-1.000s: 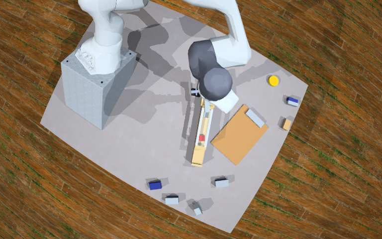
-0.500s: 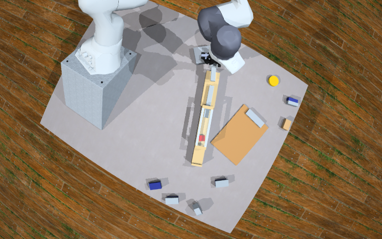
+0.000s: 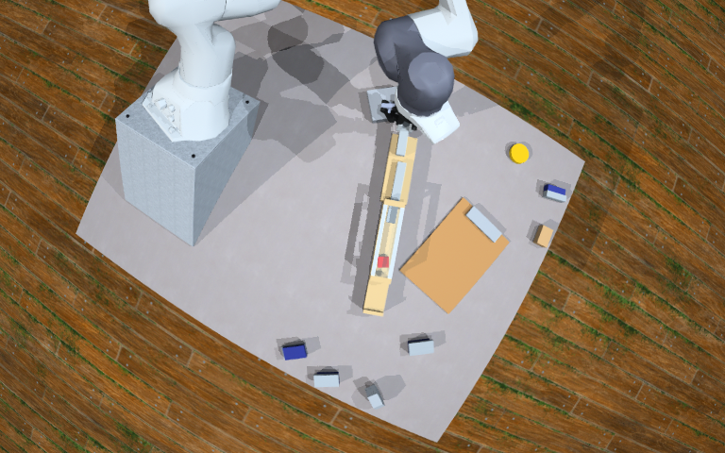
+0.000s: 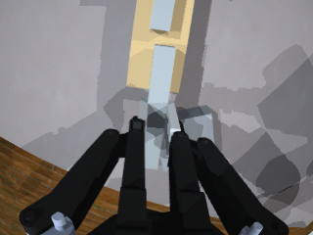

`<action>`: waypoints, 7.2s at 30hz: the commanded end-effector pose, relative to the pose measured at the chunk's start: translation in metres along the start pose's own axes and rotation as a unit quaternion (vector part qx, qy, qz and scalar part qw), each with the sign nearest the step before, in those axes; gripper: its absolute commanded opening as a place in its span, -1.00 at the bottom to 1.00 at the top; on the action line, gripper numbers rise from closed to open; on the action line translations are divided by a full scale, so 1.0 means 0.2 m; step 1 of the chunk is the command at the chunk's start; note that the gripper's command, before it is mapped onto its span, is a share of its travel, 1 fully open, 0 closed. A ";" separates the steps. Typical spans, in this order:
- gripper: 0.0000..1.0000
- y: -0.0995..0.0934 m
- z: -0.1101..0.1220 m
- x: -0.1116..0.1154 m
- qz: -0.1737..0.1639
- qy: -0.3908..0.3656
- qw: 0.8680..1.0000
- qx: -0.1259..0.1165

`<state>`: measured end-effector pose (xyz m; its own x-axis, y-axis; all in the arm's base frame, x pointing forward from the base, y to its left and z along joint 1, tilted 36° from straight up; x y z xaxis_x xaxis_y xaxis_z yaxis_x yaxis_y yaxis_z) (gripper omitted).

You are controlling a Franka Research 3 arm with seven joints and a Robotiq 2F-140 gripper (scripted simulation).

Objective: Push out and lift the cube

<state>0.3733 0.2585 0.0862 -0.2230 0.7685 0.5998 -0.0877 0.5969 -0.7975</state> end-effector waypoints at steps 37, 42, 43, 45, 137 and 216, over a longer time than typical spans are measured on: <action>-1.00 0.04 -0.03 -0.01 0.007 0.011 1.000 -0.008; -1.00 0.04 -0.03 -0.01 0.007 0.011 1.000 -0.008; -1.00 0.04 -0.03 -0.01 0.007 0.011 1.000 -0.008; -1.00 0.04 -0.03 -0.01 0.007 0.011 1.000 -0.008; -1.00 0.03 -0.20 -0.76 0.007 0.011 1.000 -0.008; -0.55 0.03 -0.20 -0.76 0.007 0.011 1.000 -0.008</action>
<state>0.4434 0.1561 -0.0074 -0.1962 0.7814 0.5925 -0.0730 0.5909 -0.8034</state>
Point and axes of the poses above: the point where the finger pads meet when closed, its own y axis out along the fingers, its own z axis across the jaws, x = y × z, the point moved 4 cm from there along -y, back along the fingers, and after that the axes turned 13 degrees about y, right-handed, at the moved point
